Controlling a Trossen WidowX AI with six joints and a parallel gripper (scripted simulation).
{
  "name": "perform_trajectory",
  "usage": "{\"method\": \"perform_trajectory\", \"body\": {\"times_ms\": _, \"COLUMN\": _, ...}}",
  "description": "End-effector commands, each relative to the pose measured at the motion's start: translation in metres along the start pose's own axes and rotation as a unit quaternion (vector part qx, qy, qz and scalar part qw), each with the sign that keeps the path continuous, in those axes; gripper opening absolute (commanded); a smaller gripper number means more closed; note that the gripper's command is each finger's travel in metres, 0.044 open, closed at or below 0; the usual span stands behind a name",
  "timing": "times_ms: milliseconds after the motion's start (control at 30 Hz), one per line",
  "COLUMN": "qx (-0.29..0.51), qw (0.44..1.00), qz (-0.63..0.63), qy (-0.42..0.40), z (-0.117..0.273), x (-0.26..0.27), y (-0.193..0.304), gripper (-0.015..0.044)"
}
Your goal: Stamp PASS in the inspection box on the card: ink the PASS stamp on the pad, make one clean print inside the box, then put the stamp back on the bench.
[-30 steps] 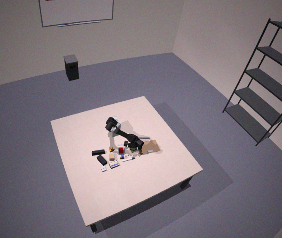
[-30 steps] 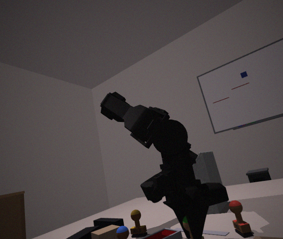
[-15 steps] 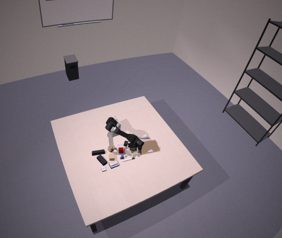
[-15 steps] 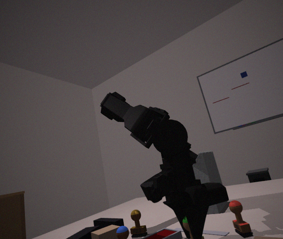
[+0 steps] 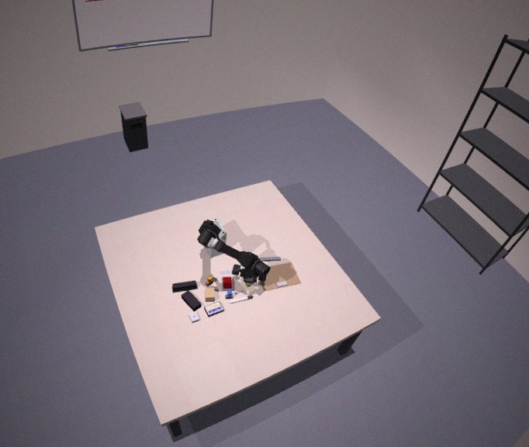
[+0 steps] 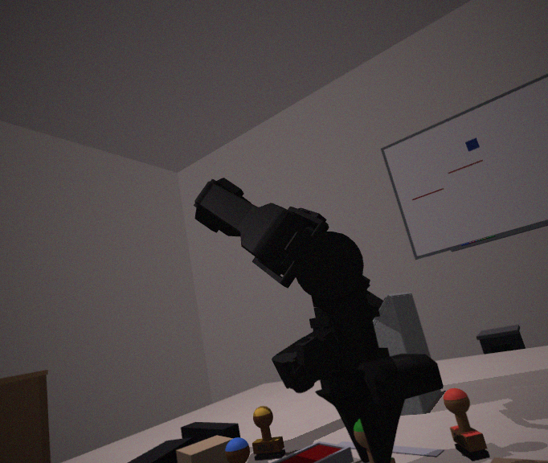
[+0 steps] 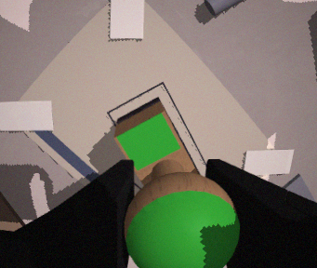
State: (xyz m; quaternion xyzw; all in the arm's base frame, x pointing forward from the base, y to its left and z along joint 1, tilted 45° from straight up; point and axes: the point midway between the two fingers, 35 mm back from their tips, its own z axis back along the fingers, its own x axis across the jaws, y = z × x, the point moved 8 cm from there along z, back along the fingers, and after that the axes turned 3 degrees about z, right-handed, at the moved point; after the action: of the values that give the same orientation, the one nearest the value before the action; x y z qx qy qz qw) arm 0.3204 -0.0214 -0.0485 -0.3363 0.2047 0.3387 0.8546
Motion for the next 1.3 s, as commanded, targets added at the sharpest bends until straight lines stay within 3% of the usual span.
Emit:
{"method": "perform_trajectory", "body": {"times_ms": 0, "qx": 0.0, "qw": 1.0, "qz": -0.002, "qy": 0.002, "z": -0.003, "x": -0.001, "y": -0.001, "gripper": 0.0}}
{"method": "perform_trajectory", "body": {"times_ms": 1267, "qx": 0.001, "qw": 1.0, "qz": -0.002, "qy": 0.001, "z": 0.024, "x": 0.0, "y": -0.002, "gripper": 0.0}}
